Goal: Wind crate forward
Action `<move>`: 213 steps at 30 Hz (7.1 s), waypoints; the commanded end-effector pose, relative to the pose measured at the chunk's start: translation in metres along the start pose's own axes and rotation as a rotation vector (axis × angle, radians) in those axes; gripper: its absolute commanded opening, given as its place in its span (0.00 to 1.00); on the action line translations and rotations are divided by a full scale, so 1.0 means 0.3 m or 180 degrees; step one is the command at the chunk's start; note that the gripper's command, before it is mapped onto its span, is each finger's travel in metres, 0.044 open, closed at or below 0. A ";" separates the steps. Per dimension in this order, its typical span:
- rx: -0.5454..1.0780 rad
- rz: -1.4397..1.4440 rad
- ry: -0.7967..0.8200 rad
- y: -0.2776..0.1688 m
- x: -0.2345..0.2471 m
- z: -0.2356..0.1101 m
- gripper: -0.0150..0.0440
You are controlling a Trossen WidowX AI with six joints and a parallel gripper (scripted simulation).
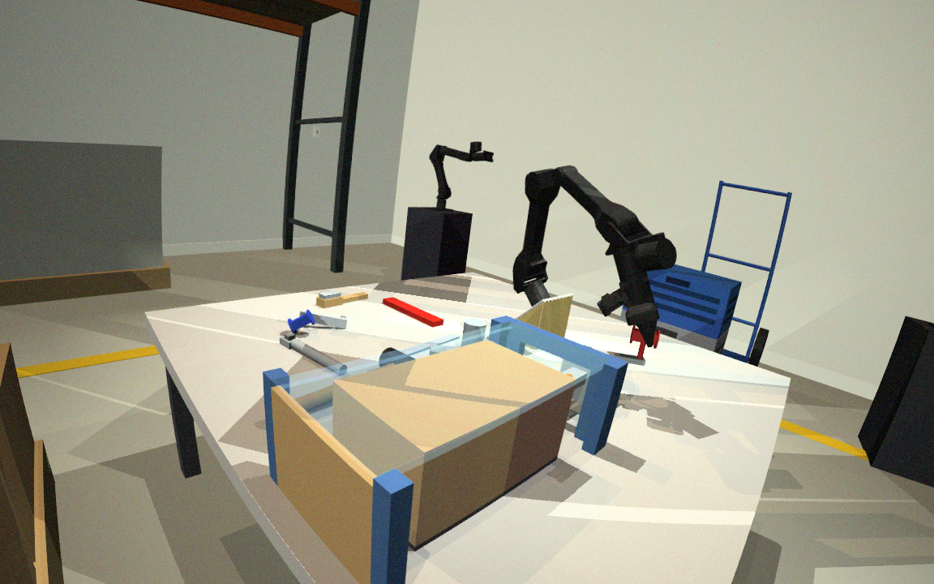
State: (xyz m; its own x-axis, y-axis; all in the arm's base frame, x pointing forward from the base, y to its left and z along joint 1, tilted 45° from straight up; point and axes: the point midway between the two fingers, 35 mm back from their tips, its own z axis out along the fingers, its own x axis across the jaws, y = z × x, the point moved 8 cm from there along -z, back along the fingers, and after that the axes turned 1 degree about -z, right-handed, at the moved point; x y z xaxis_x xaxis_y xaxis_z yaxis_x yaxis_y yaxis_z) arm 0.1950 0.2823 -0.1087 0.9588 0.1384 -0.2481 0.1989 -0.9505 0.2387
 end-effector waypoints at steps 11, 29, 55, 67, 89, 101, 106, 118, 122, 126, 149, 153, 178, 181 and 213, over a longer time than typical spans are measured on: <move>-0.0056 -0.0005 -0.0103 0.026 -0.088 -0.008 0.25; -0.0059 -0.0006 -0.0107 0.060 -0.148 -0.026 0.25; -0.0064 -0.0006 -0.0112 0.129 -0.215 -0.061 0.25; -0.0067 -0.0005 -0.0114 0.167 -0.237 -0.080 0.25; -0.0077 -0.0003 -0.0117 0.284 -0.265 -0.137 0.25; -0.0080 -0.0002 -0.0117 0.327 -0.262 -0.157 0.25; -0.0082 -0.0002 -0.0117 0.346 -0.258 -0.166 0.25; -0.0085 -0.0001 -0.0117 0.388 -0.245 -0.186 0.25; -0.0086 0.0000 -0.0117 0.401 -0.240 -0.192 0.25; -0.0087 0.0000 -0.0116 0.415 -0.233 -0.199 0.25; -0.0093 0.0002 -0.0115 0.485 -0.184 -0.231 0.25; -0.0094 0.0003 -0.0114 0.496 -0.174 -0.236 0.25; -0.0098 0.0005 -0.0111 0.554 -0.095 -0.261 0.25; -0.0098 0.0005 -0.0110 0.559 -0.086 -0.263 0.25; -0.0101 0.0007 -0.0104 0.595 0.035 -0.277 0.25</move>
State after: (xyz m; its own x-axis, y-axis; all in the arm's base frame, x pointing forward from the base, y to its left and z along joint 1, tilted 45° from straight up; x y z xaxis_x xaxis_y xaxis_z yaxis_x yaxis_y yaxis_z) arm 0.2464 0.1389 0.0136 0.9460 0.1224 -0.3001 0.2038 -0.9447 0.2570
